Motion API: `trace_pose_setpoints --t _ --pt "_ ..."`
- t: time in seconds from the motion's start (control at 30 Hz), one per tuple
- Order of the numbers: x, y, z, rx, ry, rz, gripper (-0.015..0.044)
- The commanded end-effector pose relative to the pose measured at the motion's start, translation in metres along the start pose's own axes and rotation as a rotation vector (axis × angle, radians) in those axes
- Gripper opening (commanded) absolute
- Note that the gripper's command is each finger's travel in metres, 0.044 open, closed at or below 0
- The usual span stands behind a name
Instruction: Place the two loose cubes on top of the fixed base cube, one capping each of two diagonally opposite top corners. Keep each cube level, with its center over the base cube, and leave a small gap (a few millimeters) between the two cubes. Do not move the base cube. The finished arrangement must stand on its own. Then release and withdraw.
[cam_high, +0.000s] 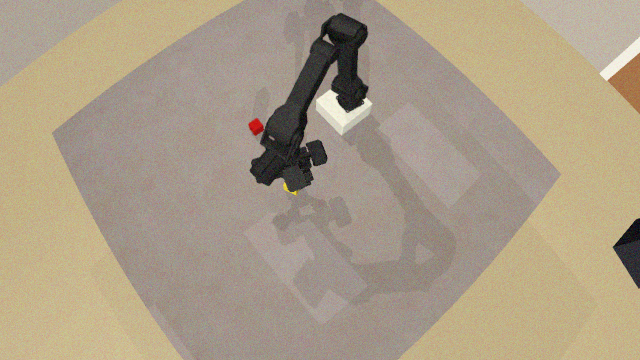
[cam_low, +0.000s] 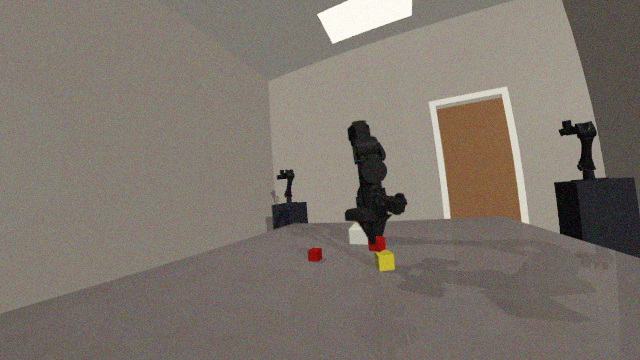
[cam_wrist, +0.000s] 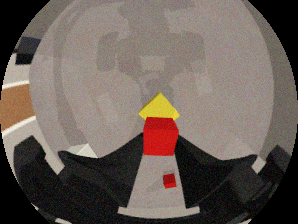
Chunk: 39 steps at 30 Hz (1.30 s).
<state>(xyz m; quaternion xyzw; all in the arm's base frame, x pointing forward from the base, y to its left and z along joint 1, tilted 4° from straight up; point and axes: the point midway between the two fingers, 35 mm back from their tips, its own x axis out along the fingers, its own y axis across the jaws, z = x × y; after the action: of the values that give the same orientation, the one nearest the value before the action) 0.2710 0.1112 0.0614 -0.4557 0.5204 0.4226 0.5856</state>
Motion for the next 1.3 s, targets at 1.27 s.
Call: trace_pose_setpoints --t 1.27 --pt "0.0039 0.0001 -0.001 0.004 0.008 0.002 0.0205"
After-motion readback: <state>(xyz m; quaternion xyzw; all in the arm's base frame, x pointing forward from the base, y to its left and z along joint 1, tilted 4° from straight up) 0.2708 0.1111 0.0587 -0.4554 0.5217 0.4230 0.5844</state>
